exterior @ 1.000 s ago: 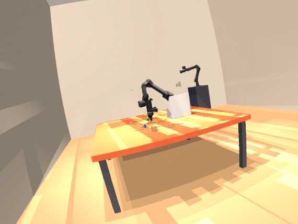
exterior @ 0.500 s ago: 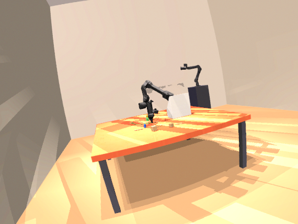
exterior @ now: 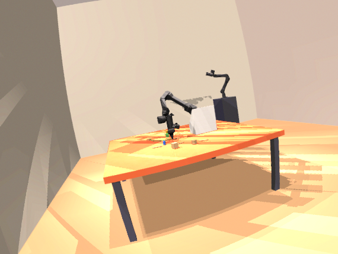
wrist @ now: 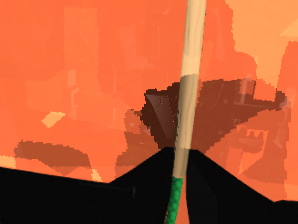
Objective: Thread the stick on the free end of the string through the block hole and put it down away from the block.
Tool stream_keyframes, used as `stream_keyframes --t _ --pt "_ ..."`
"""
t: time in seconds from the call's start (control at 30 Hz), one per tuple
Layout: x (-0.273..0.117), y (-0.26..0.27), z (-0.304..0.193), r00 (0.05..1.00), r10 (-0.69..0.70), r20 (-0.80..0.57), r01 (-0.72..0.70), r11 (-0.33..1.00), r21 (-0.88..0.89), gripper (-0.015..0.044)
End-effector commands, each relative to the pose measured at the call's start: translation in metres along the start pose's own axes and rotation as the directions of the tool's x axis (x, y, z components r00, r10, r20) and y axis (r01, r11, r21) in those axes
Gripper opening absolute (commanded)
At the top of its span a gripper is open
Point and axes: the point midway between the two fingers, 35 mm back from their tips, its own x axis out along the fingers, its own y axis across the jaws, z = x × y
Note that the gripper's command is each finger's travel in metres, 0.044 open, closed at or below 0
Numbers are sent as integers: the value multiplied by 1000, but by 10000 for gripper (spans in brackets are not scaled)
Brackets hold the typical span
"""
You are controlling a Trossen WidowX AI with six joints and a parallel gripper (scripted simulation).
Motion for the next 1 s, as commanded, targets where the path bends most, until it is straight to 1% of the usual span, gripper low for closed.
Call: stream_keyframes --t 0.0,0.97 --pt "-3 0 -1 1000 -2 0 2 1000 5 0" --pt "-40 -2 -2 1000 -5 0 5 1000 5 0"
